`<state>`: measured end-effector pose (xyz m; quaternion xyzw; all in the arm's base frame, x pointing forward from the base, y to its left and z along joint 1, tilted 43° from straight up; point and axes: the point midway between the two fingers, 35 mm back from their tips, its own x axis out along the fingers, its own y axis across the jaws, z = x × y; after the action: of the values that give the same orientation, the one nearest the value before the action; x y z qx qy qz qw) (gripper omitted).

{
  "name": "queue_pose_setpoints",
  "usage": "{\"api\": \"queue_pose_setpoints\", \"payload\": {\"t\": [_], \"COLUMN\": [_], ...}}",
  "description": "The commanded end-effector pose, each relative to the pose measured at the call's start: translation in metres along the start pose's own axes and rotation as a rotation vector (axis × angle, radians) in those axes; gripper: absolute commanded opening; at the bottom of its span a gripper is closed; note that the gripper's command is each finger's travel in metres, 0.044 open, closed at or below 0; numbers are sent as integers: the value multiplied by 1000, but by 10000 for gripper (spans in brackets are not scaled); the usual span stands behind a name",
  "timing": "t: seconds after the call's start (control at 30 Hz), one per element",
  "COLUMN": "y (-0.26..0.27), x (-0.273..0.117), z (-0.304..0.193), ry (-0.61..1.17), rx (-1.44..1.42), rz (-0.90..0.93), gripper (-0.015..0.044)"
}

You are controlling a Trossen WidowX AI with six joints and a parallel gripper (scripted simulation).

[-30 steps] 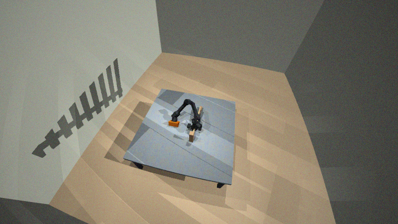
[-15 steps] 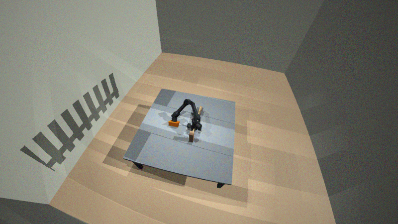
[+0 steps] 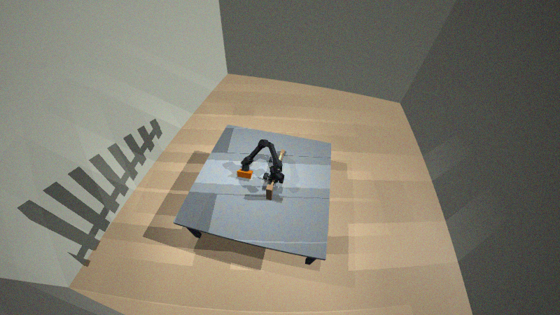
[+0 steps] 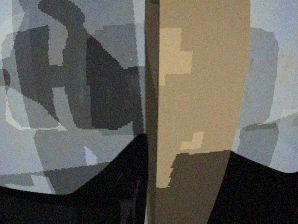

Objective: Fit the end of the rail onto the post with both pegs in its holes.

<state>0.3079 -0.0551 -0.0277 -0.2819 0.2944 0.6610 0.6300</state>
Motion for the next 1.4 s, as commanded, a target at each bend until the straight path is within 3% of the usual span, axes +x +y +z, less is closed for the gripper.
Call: {"api": "queue_pose_setpoints", "payload": {"t": [0.0,1.37], "y": [-4,-4], "x": [-6,-27], "z": [-1,-1], "ry": [-1,0], "rx": [-4,-3], "rz": [-15,-14], "gripper": [0,0]}}
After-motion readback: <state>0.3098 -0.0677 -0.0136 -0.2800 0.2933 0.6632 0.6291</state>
